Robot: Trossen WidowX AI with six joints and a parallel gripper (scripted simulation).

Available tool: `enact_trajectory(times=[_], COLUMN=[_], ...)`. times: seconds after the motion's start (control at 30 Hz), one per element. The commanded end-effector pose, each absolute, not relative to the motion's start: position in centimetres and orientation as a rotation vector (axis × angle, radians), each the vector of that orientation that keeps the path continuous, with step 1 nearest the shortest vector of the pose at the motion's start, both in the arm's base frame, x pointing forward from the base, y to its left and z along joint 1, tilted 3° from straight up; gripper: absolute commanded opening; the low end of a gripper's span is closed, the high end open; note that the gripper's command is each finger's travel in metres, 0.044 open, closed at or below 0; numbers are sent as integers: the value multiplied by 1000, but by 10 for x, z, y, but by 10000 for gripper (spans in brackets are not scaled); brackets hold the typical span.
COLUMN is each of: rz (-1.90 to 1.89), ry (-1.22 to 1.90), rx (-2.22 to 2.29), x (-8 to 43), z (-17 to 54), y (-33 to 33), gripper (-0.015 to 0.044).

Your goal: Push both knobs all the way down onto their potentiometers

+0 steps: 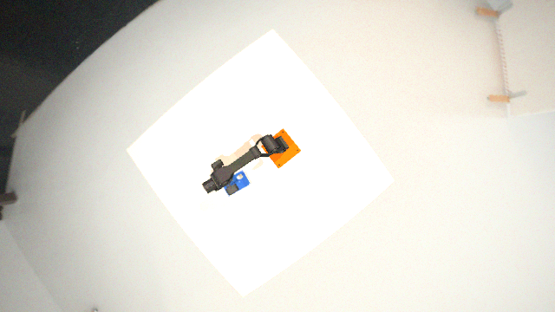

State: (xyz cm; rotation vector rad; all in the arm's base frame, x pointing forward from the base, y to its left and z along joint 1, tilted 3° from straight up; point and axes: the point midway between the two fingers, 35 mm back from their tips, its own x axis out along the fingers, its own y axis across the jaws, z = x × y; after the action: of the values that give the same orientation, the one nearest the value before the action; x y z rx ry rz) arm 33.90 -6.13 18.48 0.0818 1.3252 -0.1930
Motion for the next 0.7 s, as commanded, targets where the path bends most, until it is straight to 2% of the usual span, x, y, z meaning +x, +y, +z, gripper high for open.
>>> enact_trajectory(times=[0.0,0.17,0.67], rz=[-89,3,7], ry=[1439,1534,1537], rx=[-8,-91,-95], x=[324,308,309], z=[172,163,143], y=[-38,-20,-20], gripper=[0,0,0])
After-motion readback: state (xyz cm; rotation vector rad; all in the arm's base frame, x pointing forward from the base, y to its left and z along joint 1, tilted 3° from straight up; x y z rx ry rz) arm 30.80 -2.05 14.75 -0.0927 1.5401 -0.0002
